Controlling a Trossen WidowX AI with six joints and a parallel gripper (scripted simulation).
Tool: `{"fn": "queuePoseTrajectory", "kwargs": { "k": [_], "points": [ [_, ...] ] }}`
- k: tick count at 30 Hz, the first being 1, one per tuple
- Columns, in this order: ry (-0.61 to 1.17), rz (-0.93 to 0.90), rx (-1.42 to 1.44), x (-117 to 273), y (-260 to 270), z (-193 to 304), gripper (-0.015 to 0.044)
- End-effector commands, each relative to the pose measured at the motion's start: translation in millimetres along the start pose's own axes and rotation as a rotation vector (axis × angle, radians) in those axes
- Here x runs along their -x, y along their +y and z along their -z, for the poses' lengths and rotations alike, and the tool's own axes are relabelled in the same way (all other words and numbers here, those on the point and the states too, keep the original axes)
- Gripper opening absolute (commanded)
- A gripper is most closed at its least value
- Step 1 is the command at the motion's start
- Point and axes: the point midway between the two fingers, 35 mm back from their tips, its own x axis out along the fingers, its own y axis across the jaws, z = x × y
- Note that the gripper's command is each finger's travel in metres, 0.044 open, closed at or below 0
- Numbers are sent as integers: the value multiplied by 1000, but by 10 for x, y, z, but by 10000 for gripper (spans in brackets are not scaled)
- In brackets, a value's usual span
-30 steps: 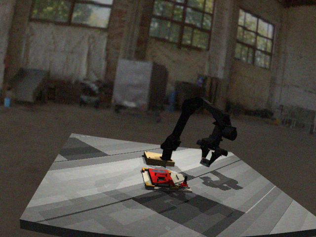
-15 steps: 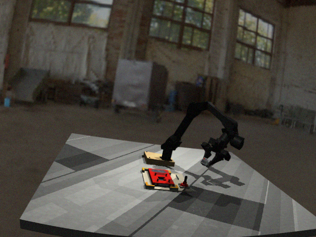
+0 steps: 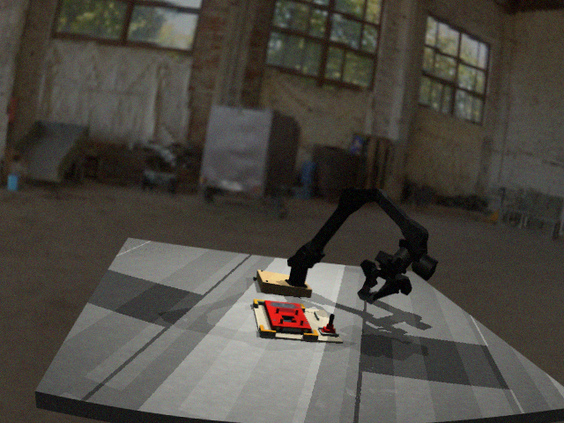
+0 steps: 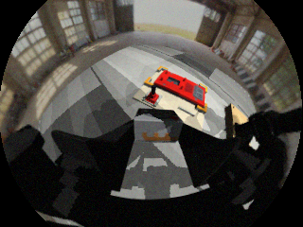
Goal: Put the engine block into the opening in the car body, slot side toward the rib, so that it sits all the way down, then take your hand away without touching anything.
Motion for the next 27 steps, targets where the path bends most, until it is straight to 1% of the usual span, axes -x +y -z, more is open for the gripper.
{"fn": "queuePoseTrajectory", "kwargs": {
  "k": [1,27],
  "points": [
    [-17,0,-6,-63,1,47,0],
    [-16,1,-6,-425,1,463,0]
  ]
}}
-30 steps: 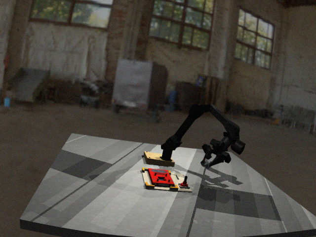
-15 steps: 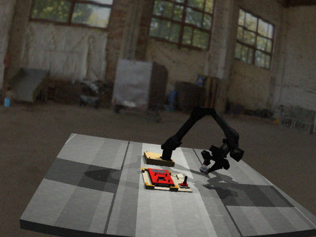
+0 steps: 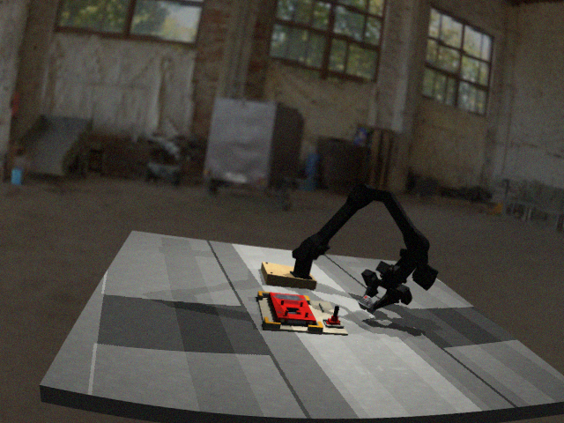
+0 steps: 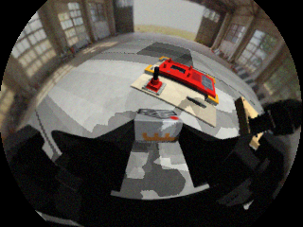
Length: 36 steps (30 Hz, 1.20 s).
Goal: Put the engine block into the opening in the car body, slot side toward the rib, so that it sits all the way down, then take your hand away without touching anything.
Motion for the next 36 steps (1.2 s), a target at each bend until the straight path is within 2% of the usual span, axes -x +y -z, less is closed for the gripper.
{"fn": "queuePoseTrajectory", "kwargs": {
  "k": [1,20,36],
  "points": [
    [-5,3,-1,-60,-9,59,0],
    [-5,3,-1,-236,-4,272,0],
    [-7,-1,2,-224,-4,259,420]
  ]
}}
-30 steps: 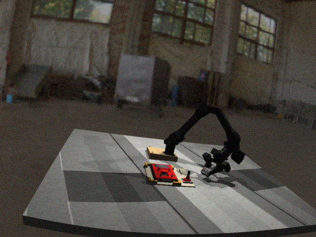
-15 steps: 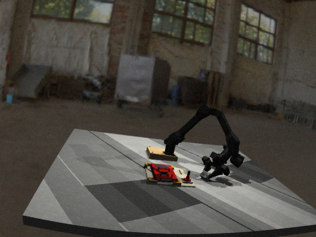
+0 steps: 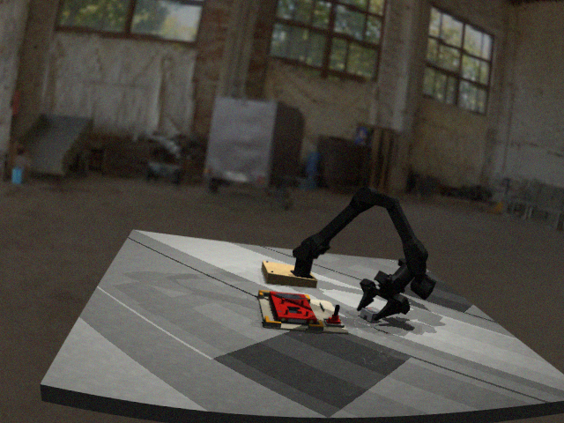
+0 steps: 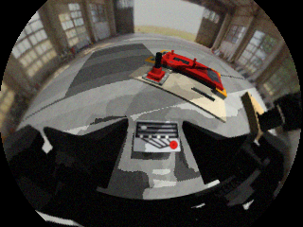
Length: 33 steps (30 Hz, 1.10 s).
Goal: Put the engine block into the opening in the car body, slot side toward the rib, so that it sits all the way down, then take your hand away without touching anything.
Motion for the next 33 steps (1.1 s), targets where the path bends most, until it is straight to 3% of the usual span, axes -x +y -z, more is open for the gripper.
{"fn": "queuePoseTrajectory", "kwargs": {
  "k": [1,6,17,33],
  "points": [
    [1,2,1,-4,-4,5,440],
    [3,4,0,17,-2,1,440],
    [6,6,-1,440,3,-39,440],
    [3,-1,3,422,13,-36,440]
  ]
}}
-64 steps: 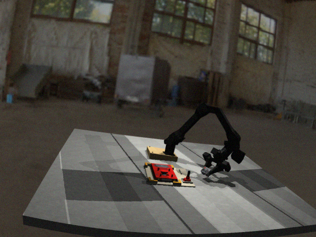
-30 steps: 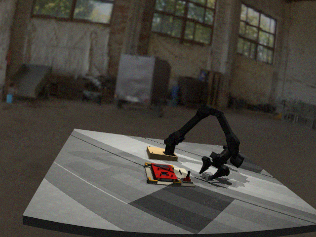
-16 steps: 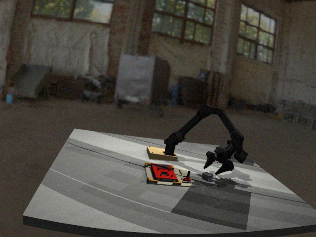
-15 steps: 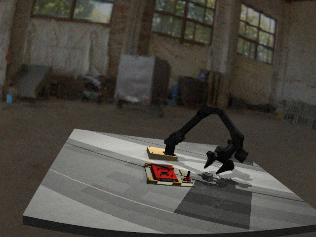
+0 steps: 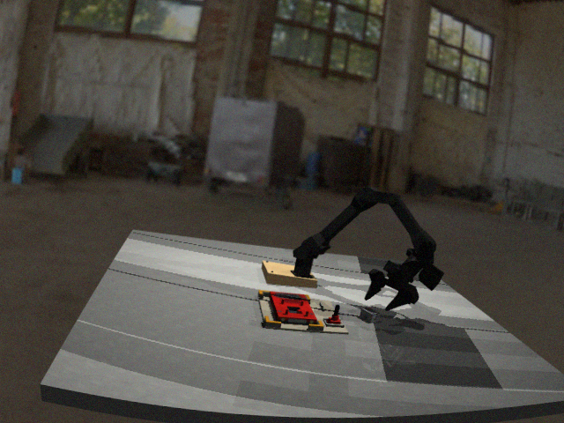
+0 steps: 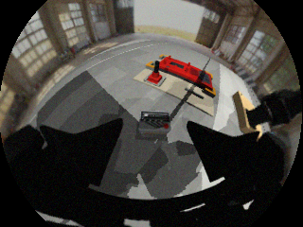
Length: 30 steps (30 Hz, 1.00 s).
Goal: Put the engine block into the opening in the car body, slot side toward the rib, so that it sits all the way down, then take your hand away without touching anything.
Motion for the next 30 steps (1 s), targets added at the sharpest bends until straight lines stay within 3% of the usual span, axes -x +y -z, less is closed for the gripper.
{"fn": "queuePoseTrajectory", "kwargs": {
  "k": [1,30],
  "points": [
    [0,-1,1,-1,1,3,440],
    [366,291,-774,-135,-62,-141,440]
  ]
}}
